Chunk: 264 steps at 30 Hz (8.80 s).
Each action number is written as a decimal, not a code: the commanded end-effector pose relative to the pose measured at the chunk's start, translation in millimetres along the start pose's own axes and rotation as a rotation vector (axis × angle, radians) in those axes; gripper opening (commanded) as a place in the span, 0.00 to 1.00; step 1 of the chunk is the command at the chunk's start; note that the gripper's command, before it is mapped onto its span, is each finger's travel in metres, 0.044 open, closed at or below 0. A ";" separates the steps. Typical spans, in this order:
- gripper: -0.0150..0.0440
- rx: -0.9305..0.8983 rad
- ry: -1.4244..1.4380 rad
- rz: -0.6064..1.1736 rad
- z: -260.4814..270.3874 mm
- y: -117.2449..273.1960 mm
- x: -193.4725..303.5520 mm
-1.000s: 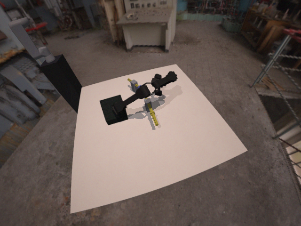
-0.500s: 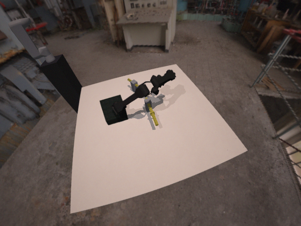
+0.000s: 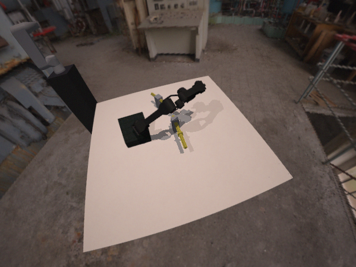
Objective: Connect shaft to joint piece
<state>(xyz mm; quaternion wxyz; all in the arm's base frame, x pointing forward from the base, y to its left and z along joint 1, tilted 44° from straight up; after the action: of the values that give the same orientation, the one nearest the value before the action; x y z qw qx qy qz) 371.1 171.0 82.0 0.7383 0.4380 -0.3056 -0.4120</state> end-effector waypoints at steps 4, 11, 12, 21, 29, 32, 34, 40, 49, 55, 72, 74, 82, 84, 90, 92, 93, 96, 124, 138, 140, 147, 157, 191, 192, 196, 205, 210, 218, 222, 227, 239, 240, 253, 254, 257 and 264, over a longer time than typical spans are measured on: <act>1.00 0.004 -0.209 0.049 1.0 -3.2 -5.3; 1.00 0.022 -0.405 0.090 1.5 -4.7 -9.9; 1.00 0.026 -0.432 0.096 1.6 -5.0 -10.5; 1.00 0.064 -0.683 0.143 2.4 -6.9 -16.3; 1.00 0.111 -0.904 0.178 3.2 -8.6 -21.4; 1.00 0.132 -0.987 0.189 3.5 -9.2 -23.3; 1.00 0.146 -1.043 0.196 3.7 -9.6 -24.6; 1.00 0.194 -1.207 0.213 4.4 -10.7 -28.4; 1.00 0.276 -1.453 0.226 5.5 -12.4 -34.0; 1.00 0.338 -1.615 0.226 6.4 -13.5 -37.8; 1.00 0.537 -2.065 0.177 9.0 -16.3 -48.3; 1.00 0.563 -2.117 0.166 9.3 -16.7 -49.5; 1.00 0.668 -2.322 0.107 10.7 -17.9 -54.5; 1.00 0.695 -2.372 0.089 11.1 -18.2 -55.7; 1.00 0.777 -2.520 0.024 12.2 -19.1 -59.4; 1.00 0.804 -2.569 0.000 12.6 -19.4 -60.6; 1.00 0.818 -2.593 -0.013 12.8 -19.6 -61.2; 1.00 0.859 -2.664 -0.055 13.4 -20.0 -63.0; 1.00 0.899 -2.723 -0.091 2.0 -84.3 -18.6; 1.00 0.892 -2.723 -0.092 23.7 -126.1 -71.3; 1.00 0.892 -2.723 -0.092 23.7 -126.1 -71.3; 1.00 0.893 -2.723 -0.092 22.1 -133.0 -66.4; 1.00 0.894 -2.723 -0.091 19.7 -145.8 -57.4; 0.56 0.895 -2.723 -0.091 19.1 -150.2 -54.4; 0.56 0.895 -2.723 -0.091 19.1 -150.2 -54.4; 0.56 0.895 -2.723 -0.091 19.1 -150.2 -54.4; 0.56 0.895 -2.723 -0.091 19.1 -150.2 -54.4; 0.56 0.895 -2.723 -0.091 19.1 -150.2 -54.4; 0.56 0.895 -2.723 -0.091 19.1 -150.2 -54.4; 0.56 0.895 -2.723 -0.091 19.1 -150.2 -54.4; 0.56 0.895 -2.723 -0.091 19.1 -150.2 -54.4; 0.56 0.895 -2.723 -0.091 19.1 -150.2 -54.4; 0.56 0.895 -2.723 -0.091 19.1 -150.2 -54.4; 0.56 0.895 -2.723 -0.091 19.1 -150.2 -54.4; 0.56 0.895 -2.723 -0.091 19.1 -150.2 -54.4; 0.56 0.895 -2.723 -0.091 19.1 -150.2 -54.4; 0.56 0.895 -2.723 -0.091 19.1 -150.2 -54.4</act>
<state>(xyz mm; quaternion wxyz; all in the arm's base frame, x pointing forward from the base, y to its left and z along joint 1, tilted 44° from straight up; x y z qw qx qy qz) 278.6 169.7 -49.4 -0.3353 -0.0920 -0.8493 -0.3972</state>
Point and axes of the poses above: the point midway between the two fingers, 35 mm back from their tips, its own y axis back along the fingers, its own z axis across the jaws, x = y × z, the point moved 9 cm from there along y, back along the fingers, and after that the axes turned 4 degrees about -y, right-handed, at the moved point
